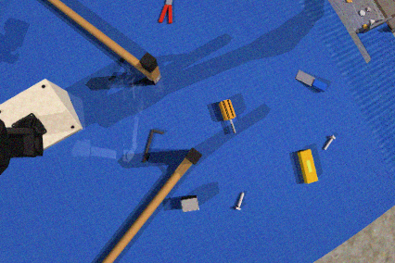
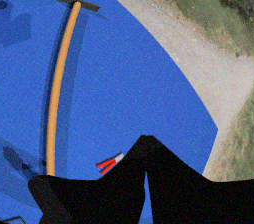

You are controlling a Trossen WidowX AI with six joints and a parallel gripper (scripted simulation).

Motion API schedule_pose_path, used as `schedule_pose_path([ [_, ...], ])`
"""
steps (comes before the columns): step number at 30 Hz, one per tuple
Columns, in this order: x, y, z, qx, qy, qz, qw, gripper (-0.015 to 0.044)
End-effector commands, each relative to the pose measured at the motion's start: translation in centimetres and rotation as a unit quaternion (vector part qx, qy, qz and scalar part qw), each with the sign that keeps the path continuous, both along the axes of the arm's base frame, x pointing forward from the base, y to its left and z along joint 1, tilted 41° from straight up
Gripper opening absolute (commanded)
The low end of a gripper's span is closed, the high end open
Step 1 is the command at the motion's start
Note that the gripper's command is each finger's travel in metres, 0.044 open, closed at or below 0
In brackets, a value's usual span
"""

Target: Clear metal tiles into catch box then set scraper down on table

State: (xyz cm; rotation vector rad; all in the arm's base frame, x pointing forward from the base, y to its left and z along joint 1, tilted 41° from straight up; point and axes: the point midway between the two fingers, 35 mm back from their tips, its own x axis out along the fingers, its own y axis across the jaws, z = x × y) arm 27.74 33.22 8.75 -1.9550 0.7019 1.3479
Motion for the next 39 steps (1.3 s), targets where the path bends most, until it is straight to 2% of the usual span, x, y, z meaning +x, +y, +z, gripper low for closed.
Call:
schedule_pose_path([
  [1,-0.5,-0.7,-1.1,-0.019,0.01,-0.013,1.0,0.0],
  [39,-5.2,-6.6,-7.6,-0.176,0.083,-0.126,0.973,0.0],
])
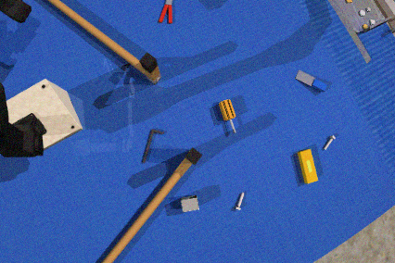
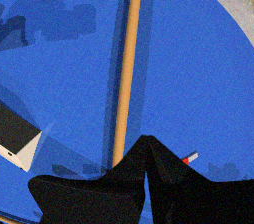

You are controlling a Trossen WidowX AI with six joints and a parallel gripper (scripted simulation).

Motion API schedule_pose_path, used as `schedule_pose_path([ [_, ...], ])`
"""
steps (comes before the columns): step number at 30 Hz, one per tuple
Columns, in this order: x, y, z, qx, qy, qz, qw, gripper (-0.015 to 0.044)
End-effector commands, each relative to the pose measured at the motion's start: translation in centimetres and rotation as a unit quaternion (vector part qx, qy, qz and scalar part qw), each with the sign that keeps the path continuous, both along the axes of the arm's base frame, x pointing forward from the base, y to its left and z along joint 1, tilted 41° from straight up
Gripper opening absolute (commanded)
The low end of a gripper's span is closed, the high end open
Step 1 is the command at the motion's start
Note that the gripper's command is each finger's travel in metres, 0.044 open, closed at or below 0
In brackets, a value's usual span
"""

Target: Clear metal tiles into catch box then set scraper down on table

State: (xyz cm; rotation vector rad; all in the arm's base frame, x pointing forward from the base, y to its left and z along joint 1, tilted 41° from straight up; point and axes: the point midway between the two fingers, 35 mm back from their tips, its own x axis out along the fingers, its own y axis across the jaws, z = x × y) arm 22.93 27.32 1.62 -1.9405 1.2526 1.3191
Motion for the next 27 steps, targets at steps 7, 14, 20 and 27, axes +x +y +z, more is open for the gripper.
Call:
schedule_pose_path([
  [7,-1.3,-1.8,-1.3,-0.05,0.011,-0.027,0.998,0.0],
  [14,-2.1,-3.0,-1.9,-0.084,0.018,-0.045,0.995,0.0],
  [20,-2.9,-4.0,-2.4,-0.113,0.022,-0.059,0.992,0.0],
  [27,-3.1,-4.5,-2.6,-0.125,0.024,-0.065,0.99,0.0],
])
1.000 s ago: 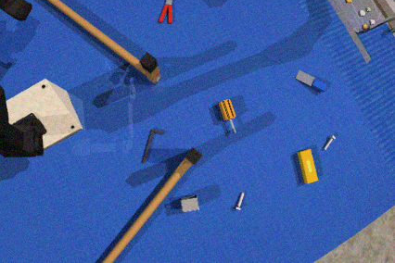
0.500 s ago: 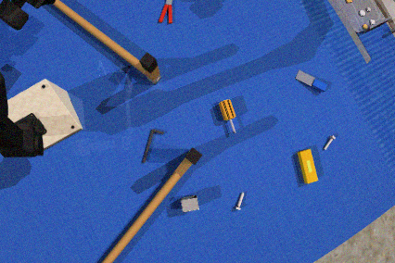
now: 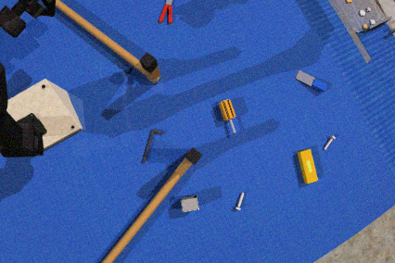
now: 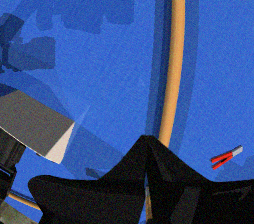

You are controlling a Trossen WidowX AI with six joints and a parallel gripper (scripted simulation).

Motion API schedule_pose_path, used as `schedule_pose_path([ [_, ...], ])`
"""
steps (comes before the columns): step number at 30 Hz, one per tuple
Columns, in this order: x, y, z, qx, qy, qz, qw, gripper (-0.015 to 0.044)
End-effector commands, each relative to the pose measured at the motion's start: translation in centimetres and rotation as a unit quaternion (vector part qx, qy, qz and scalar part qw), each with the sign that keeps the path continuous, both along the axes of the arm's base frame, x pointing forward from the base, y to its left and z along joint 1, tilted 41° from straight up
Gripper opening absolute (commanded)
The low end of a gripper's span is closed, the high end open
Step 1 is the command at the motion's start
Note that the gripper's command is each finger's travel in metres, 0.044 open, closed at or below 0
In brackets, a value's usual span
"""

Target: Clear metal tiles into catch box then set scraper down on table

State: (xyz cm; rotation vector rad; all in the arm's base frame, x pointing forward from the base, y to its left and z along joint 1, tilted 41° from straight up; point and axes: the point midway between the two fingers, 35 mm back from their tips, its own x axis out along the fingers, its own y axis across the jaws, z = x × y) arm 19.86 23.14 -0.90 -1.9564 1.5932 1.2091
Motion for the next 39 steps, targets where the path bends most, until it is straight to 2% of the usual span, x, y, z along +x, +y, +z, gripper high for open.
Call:
schedule_pose_path([
  [1,0.0,-0.4,-0.2,-0.007,-0.001,-0.002,1.0,0.0],
  [39,0.8,-6.1,-8.2,-0.006,-0.003,-0.001,1.0,0.0],
])
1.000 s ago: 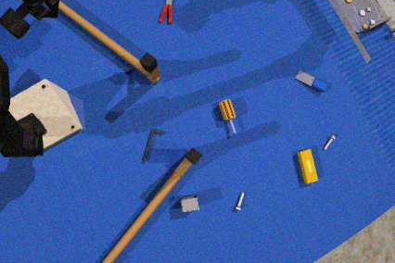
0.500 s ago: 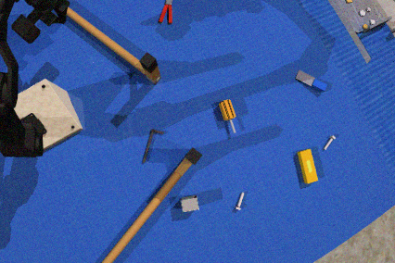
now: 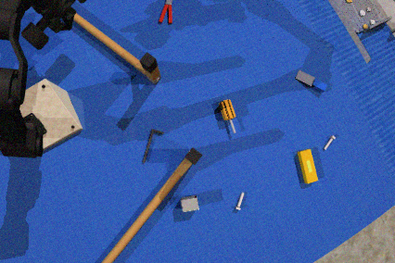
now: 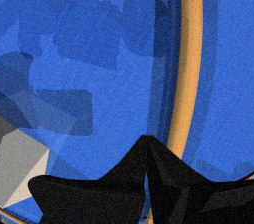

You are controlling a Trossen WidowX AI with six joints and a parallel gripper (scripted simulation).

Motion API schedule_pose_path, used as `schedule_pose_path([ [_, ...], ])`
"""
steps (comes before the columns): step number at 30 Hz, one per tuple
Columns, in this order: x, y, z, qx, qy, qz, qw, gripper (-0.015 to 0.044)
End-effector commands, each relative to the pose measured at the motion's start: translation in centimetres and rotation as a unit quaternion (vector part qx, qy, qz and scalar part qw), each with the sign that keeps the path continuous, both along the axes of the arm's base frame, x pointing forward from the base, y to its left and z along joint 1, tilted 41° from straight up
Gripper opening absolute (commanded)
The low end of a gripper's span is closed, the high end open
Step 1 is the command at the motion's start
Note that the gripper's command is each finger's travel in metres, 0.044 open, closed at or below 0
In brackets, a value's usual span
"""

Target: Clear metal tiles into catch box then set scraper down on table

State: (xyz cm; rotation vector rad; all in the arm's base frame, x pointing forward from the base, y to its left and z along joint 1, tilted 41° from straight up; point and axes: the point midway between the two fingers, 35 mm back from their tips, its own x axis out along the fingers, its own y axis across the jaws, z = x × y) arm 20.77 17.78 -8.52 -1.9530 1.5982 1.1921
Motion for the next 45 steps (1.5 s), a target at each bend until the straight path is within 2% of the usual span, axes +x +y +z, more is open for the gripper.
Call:
schedule_pose_path([
  [1,-0.1,-0.9,-0.7,-0.005,0.002,0.003,1.0,0.0],
  [24,-0.8,-5.1,-4.4,-0.007,0.002,0.002,1.0,0.0],
  [45,0.8,-4.2,-4.8,-0.006,0.001,0.003,1.0,0.0],
])
